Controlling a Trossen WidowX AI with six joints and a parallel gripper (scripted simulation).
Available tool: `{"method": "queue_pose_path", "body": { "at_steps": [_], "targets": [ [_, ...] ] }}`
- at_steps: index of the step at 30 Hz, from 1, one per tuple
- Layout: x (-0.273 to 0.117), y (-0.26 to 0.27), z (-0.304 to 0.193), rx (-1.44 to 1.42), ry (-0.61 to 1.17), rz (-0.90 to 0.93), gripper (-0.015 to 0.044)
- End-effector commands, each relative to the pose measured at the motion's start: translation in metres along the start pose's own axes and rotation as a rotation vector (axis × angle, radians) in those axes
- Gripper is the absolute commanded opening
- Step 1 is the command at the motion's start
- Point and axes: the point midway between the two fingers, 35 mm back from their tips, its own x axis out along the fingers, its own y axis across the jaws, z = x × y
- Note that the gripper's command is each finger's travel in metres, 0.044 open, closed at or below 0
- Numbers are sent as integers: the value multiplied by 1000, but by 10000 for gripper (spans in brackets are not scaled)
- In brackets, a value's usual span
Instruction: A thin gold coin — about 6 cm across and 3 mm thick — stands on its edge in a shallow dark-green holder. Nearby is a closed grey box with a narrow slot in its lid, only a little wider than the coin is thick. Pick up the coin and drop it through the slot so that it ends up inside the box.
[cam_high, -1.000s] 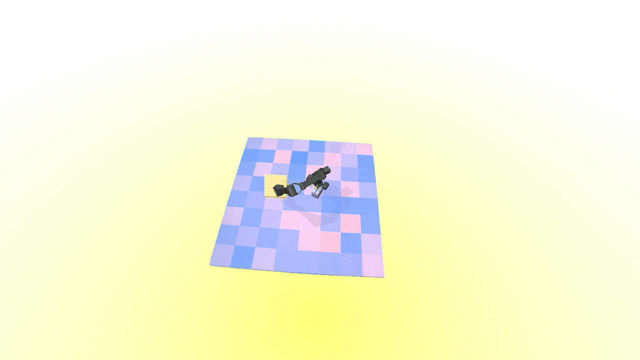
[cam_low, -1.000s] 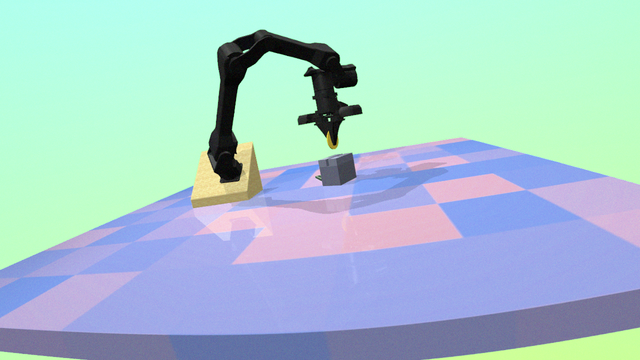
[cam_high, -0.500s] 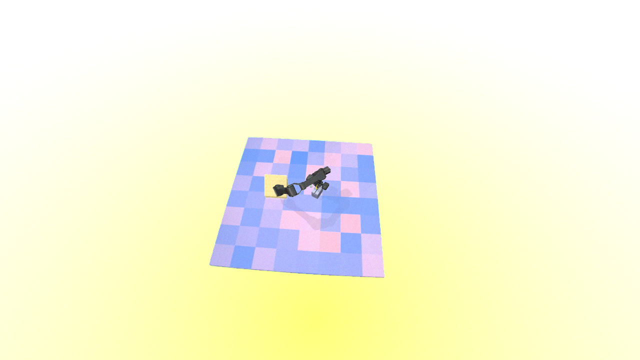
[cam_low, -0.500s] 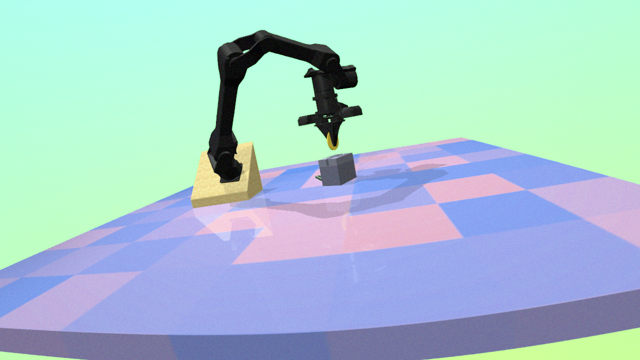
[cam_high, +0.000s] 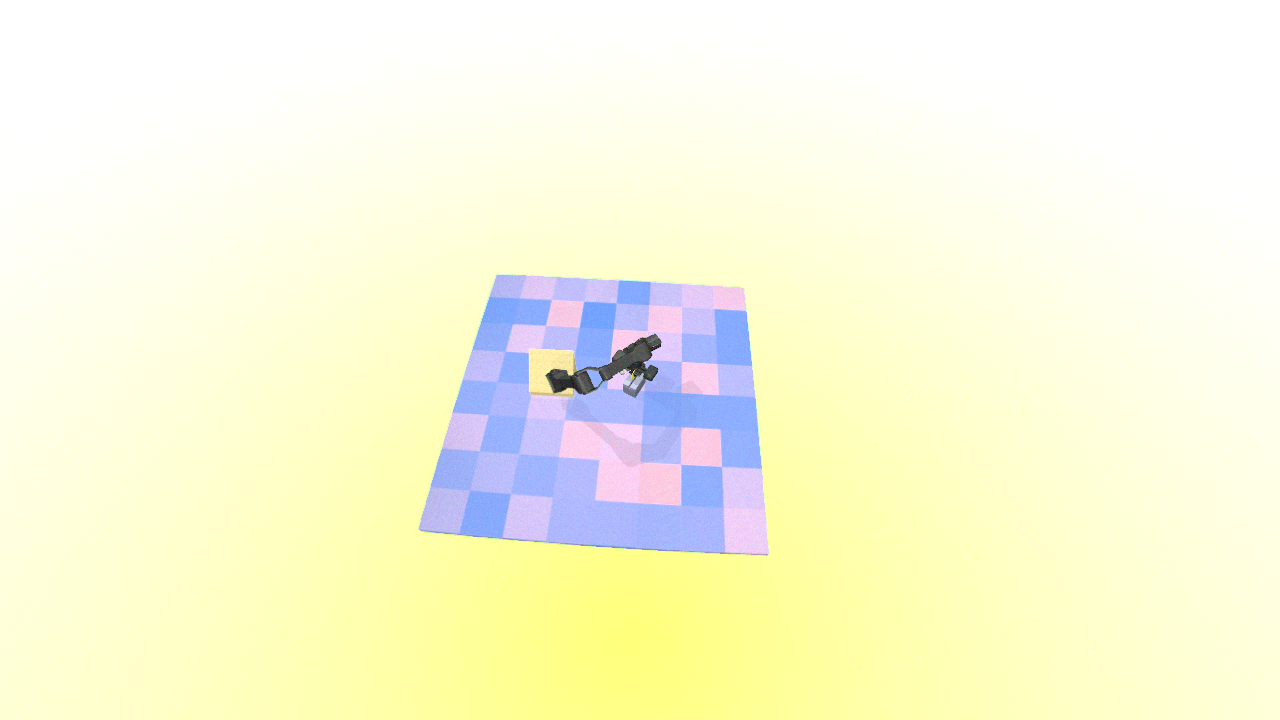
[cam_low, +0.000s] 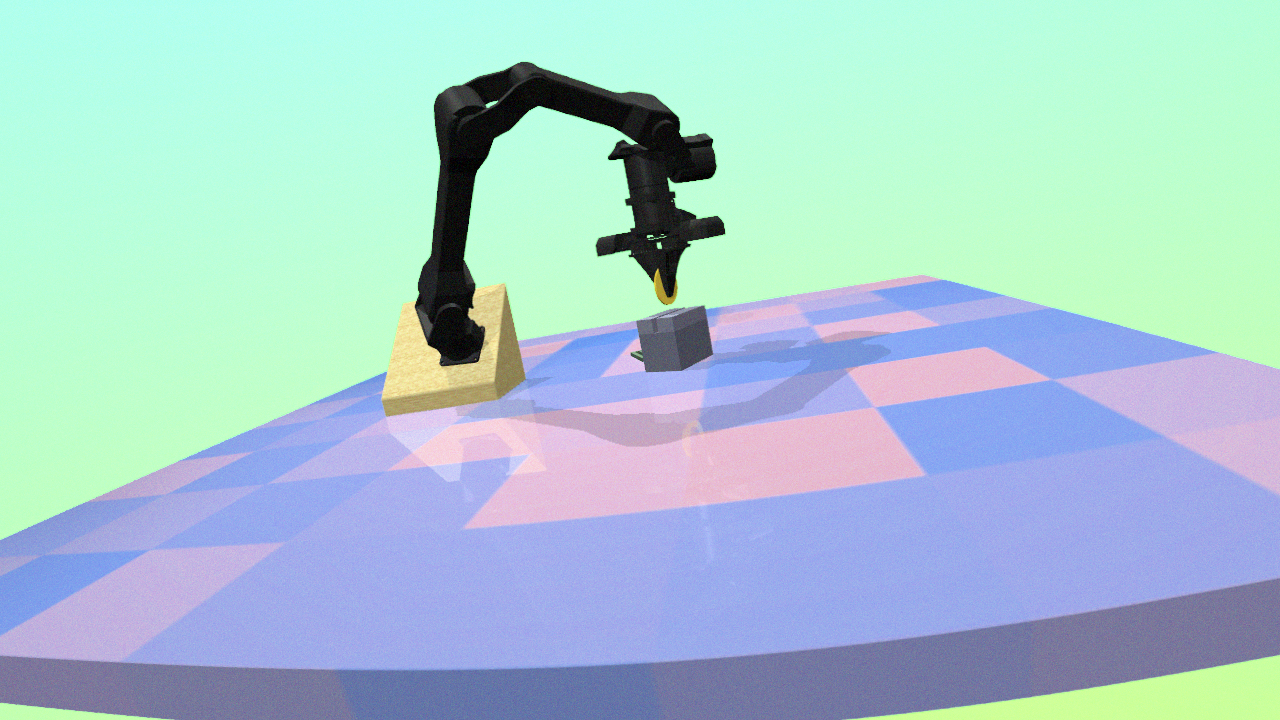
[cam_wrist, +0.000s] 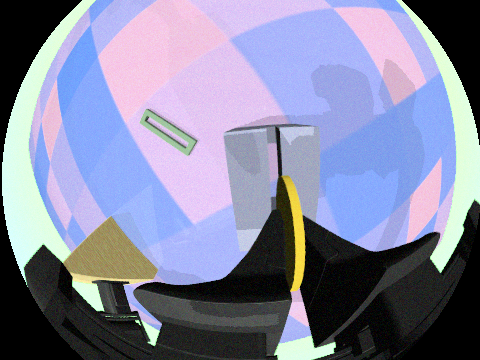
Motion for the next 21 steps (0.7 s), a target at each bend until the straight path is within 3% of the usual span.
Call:
{"method": "queue_pose_path", "body": {
  "at_steps": [1,21],
  "targets": [
    [3,0,0,-4,5,-2,0],
    [11,0,-1,-5,5,-2,0]
  ]
}}
